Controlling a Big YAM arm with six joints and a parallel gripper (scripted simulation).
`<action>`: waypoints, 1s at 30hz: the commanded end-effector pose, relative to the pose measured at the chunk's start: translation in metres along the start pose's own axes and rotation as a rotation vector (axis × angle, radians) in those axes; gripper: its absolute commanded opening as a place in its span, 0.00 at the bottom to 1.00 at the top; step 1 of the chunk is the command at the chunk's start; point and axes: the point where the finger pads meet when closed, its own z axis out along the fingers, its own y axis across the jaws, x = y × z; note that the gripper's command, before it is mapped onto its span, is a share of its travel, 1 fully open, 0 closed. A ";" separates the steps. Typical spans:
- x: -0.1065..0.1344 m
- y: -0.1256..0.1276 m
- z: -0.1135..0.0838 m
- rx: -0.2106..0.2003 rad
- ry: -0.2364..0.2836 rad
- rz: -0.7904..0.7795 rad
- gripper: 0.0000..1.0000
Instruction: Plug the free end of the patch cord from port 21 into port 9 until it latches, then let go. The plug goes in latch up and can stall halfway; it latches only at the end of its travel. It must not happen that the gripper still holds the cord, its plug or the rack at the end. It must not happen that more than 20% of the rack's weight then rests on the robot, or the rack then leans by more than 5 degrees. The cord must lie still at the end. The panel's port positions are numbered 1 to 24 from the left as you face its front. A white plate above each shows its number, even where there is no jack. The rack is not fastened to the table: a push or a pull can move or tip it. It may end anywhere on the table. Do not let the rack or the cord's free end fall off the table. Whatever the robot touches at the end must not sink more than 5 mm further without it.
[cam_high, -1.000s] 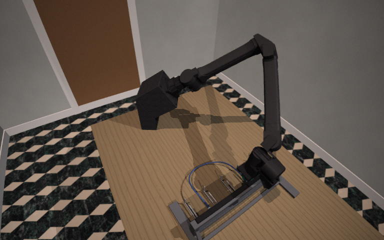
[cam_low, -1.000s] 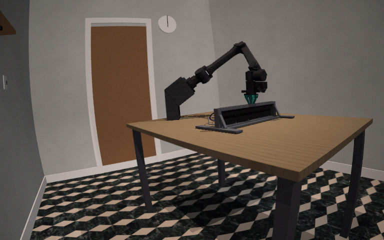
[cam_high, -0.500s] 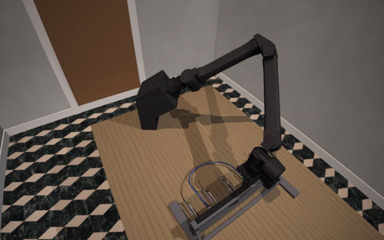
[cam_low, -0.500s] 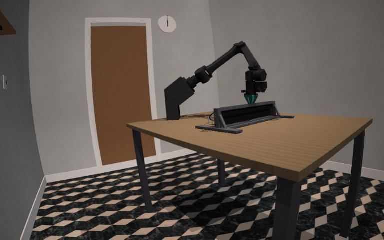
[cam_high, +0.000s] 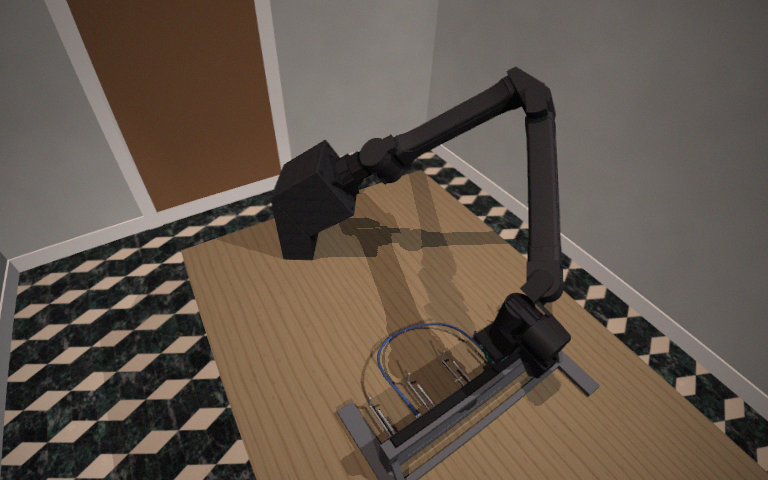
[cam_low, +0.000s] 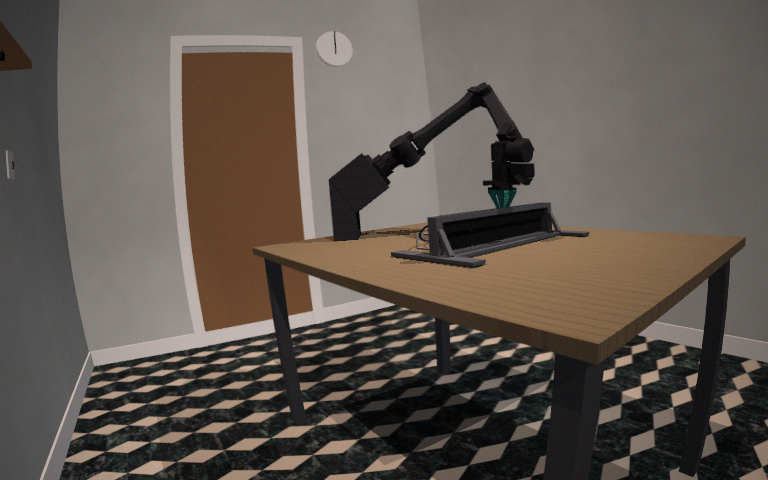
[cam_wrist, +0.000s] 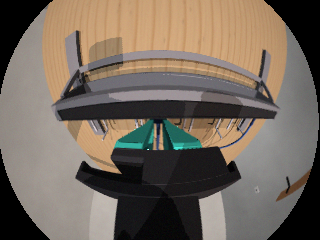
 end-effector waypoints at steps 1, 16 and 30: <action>-0.016 0.011 -0.022 0.003 -0.058 -0.049 0.00; -0.016 0.014 -0.006 -0.005 -0.032 -0.046 0.36; -0.020 0.018 -0.008 -0.007 -0.037 -0.055 0.36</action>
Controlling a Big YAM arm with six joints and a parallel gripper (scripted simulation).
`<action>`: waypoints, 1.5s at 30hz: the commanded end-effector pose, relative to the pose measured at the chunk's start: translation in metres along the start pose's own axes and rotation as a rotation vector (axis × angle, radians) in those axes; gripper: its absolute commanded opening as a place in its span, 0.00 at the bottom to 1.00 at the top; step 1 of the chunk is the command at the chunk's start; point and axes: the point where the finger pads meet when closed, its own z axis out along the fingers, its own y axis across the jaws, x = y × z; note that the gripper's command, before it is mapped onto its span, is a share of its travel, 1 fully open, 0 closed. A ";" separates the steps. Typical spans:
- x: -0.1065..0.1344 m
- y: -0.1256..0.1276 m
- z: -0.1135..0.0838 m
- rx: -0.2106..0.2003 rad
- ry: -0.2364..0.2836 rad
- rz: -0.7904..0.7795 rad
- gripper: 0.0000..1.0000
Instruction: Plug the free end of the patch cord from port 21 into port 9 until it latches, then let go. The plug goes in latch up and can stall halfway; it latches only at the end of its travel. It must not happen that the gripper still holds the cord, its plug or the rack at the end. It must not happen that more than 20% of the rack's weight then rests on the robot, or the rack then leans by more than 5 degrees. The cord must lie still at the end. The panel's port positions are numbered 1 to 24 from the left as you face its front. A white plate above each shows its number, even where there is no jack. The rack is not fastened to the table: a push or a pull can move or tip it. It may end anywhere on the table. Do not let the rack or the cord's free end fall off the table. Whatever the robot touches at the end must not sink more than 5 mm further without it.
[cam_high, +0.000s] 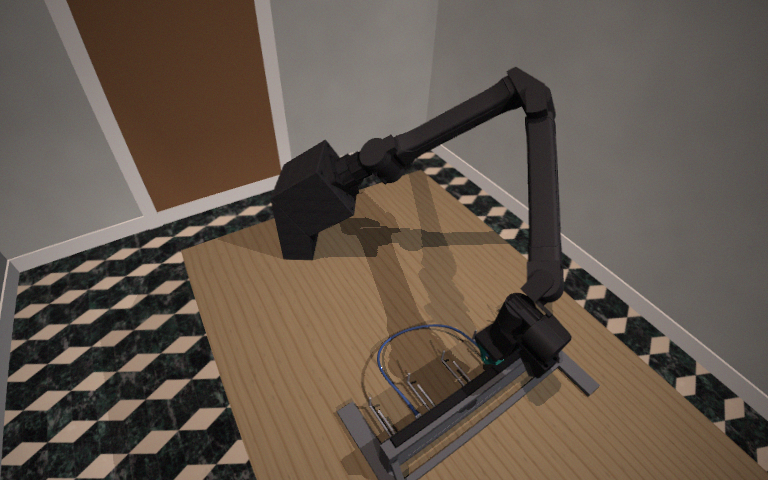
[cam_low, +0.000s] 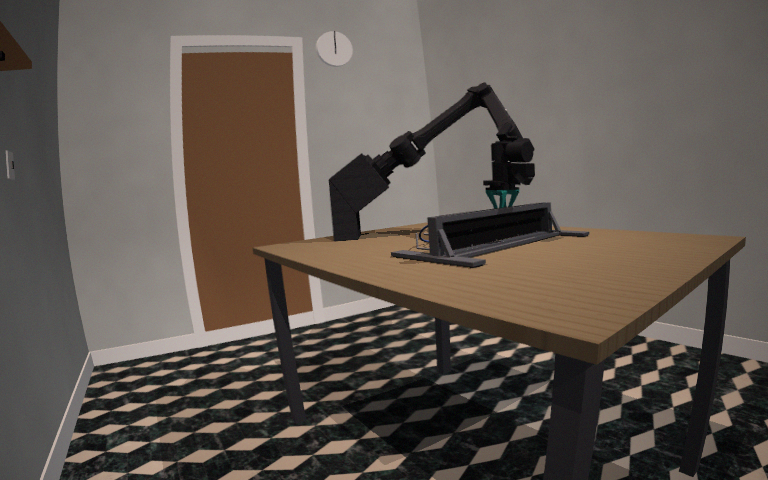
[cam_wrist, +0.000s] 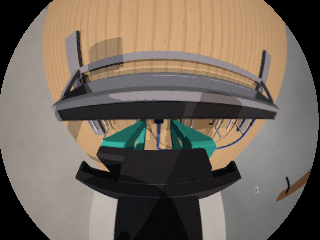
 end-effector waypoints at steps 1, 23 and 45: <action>-0.019 0.017 -0.007 -0.006 -0.036 -0.053 0.36; -0.013 0.012 -0.010 -0.003 -0.035 -0.042 0.36; -0.009 0.008 -0.015 0.002 -0.040 -0.035 0.36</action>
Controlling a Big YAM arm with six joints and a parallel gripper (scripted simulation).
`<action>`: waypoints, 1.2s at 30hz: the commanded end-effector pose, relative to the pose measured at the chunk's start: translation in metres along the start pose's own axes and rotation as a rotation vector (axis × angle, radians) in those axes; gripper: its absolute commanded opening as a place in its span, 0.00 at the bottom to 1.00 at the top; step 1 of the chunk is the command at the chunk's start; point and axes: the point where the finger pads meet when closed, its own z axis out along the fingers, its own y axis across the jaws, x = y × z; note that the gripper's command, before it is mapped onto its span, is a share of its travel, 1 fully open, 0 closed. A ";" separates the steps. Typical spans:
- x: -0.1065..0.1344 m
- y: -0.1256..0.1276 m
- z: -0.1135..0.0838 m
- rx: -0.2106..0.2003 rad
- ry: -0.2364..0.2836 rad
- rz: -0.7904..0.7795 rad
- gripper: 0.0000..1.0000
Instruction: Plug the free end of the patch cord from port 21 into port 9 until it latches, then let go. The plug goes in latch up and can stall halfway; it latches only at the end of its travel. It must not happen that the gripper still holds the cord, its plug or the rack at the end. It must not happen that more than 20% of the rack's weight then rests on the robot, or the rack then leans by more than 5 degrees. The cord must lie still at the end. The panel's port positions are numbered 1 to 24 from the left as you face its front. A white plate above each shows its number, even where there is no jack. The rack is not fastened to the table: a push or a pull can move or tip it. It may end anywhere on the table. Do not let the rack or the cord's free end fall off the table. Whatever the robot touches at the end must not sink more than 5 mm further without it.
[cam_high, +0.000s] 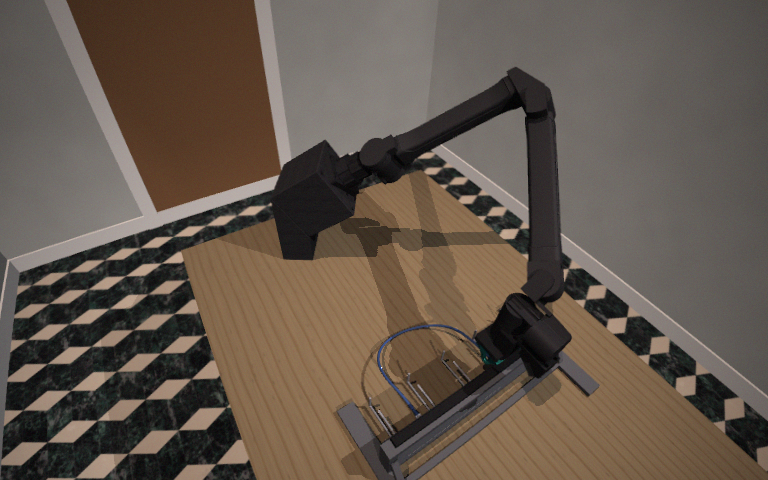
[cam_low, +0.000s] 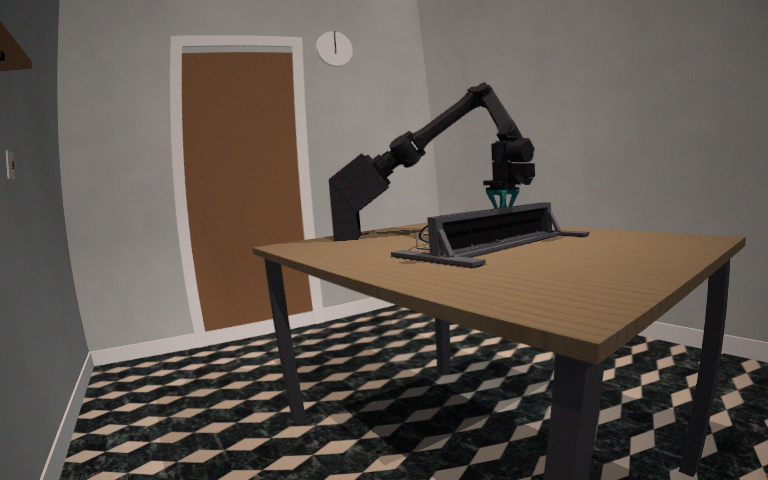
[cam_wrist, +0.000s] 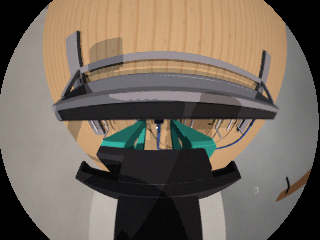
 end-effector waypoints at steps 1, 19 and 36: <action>-0.009 0.007 -0.016 0.003 -0.041 -0.035 0.36; -0.014 0.007 -0.060 0.012 -0.053 -0.036 0.36; -0.012 0.007 -0.101 0.017 -0.055 -0.039 0.36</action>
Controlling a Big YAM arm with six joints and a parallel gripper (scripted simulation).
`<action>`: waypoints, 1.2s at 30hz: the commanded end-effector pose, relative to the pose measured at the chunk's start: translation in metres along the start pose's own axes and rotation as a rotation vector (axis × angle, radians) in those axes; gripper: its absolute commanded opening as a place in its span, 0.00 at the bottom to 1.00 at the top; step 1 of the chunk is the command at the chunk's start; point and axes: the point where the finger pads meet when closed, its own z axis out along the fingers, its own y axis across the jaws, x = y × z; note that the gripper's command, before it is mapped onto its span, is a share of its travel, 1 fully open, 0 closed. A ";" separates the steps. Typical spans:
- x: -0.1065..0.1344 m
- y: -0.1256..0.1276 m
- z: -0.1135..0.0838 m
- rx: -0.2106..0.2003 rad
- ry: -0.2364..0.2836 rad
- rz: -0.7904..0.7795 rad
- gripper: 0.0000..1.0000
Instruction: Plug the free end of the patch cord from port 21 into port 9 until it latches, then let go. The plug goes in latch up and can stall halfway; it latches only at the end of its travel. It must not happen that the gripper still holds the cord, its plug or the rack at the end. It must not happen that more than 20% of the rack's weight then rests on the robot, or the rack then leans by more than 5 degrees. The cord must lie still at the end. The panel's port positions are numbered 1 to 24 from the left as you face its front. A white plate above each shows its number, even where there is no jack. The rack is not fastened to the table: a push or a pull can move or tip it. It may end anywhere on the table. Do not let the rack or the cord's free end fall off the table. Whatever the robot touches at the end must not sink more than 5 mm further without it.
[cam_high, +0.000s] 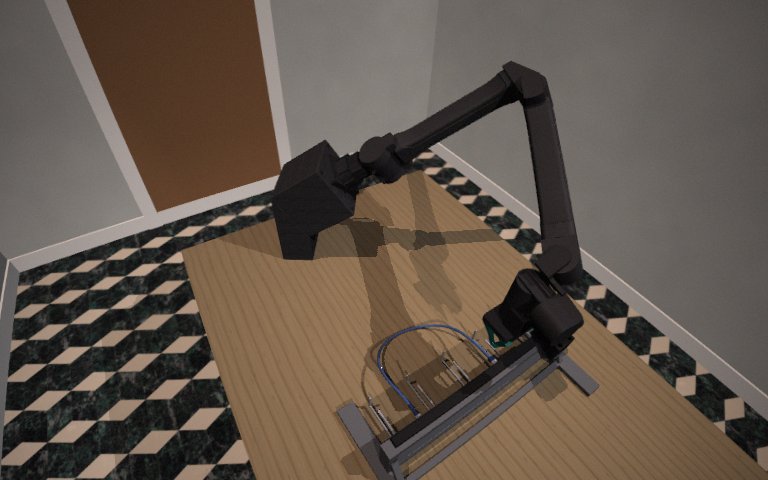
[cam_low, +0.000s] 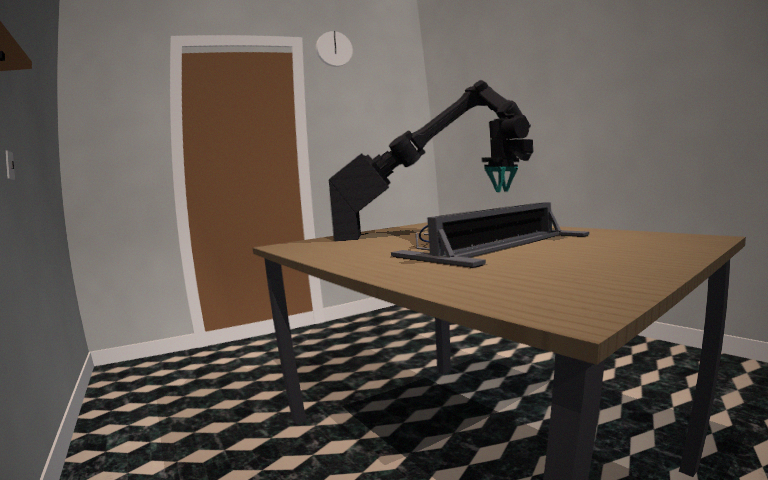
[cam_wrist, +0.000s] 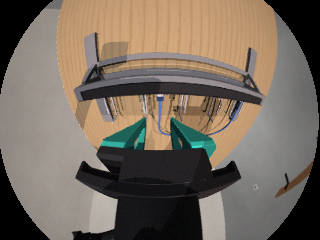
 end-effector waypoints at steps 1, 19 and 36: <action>-0.016 0.005 -0.036 0.023 -0.059 -0.040 0.36; -0.010 -0.001 -0.037 0.023 -0.048 -0.014 0.36; -0.013 -0.004 -0.040 0.026 -0.053 -0.009 0.00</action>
